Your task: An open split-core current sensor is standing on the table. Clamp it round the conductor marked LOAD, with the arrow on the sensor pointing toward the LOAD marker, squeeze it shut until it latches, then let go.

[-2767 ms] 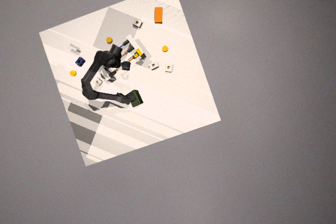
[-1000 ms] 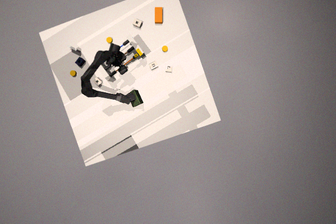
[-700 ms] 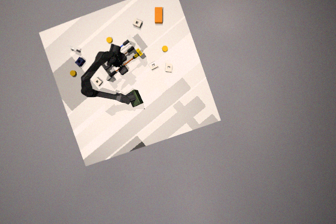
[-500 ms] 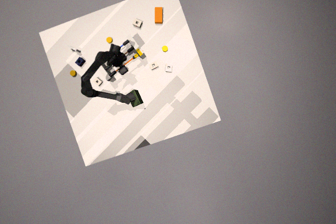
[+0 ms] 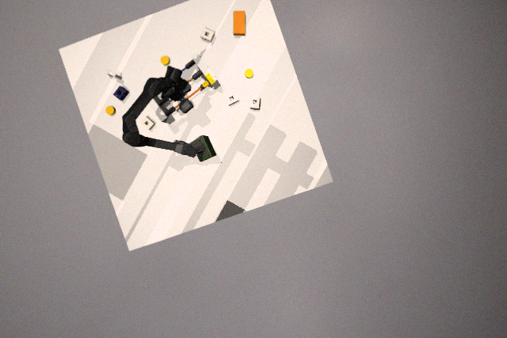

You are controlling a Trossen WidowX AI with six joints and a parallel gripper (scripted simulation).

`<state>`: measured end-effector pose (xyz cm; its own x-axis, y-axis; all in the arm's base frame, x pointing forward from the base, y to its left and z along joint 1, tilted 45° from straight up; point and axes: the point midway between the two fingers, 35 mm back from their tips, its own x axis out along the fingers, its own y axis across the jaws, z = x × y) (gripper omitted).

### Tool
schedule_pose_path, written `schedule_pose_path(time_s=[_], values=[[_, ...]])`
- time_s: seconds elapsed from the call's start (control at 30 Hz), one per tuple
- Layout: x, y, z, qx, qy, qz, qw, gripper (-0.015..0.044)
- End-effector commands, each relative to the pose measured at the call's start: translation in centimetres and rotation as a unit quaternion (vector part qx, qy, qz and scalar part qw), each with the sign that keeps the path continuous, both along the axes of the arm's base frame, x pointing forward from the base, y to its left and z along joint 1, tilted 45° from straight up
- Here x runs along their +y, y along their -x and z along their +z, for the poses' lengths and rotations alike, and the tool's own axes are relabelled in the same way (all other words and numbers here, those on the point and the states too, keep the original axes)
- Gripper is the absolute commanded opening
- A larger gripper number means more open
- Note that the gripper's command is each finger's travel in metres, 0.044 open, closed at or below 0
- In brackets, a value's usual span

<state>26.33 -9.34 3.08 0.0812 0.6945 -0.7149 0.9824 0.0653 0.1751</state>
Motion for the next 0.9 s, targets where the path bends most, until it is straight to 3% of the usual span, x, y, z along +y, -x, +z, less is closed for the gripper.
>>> schedule_pose_path(time_s=[0.0,0.7,0.87], values=[[0.0,0.02,0.02,0.0,0.0,0.001,1.0,0.0],[0.0,0.02,0.02,0.0,0.0,0.001,1.0,0.0],[0.0,0.02,0.02,0.0,0.0,0.001,1.0,0.0131]])
